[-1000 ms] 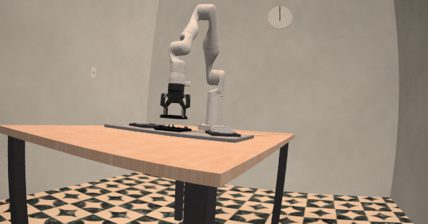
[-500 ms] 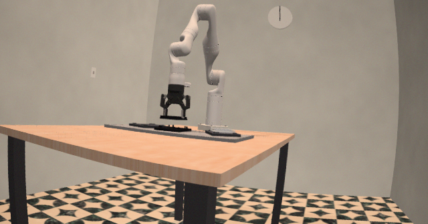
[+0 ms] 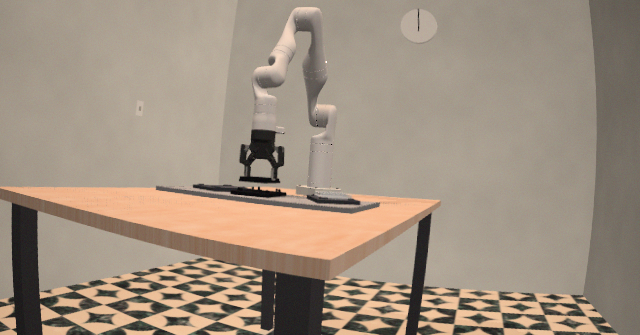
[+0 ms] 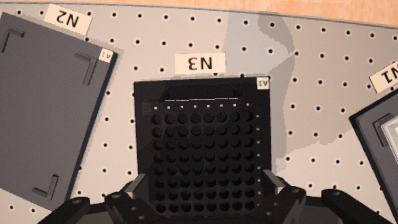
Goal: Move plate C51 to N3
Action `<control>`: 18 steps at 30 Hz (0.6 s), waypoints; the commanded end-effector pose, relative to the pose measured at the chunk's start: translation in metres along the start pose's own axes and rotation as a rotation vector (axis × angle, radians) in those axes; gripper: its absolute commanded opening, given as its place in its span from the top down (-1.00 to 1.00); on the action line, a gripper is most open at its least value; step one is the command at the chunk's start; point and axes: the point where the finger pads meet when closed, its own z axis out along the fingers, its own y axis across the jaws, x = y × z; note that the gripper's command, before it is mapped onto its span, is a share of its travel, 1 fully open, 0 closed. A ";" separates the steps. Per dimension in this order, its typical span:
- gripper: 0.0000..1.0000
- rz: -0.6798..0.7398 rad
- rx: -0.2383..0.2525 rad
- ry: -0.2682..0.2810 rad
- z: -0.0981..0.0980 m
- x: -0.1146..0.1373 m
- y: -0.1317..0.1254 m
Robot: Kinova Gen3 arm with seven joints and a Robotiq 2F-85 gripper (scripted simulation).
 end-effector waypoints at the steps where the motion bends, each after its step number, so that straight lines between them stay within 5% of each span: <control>1: 1.00 0.000 0.000 -0.001 0.000 0.000 0.000; 18: 1.00 0.000 0.000 -0.001 0.006 -0.001 0.000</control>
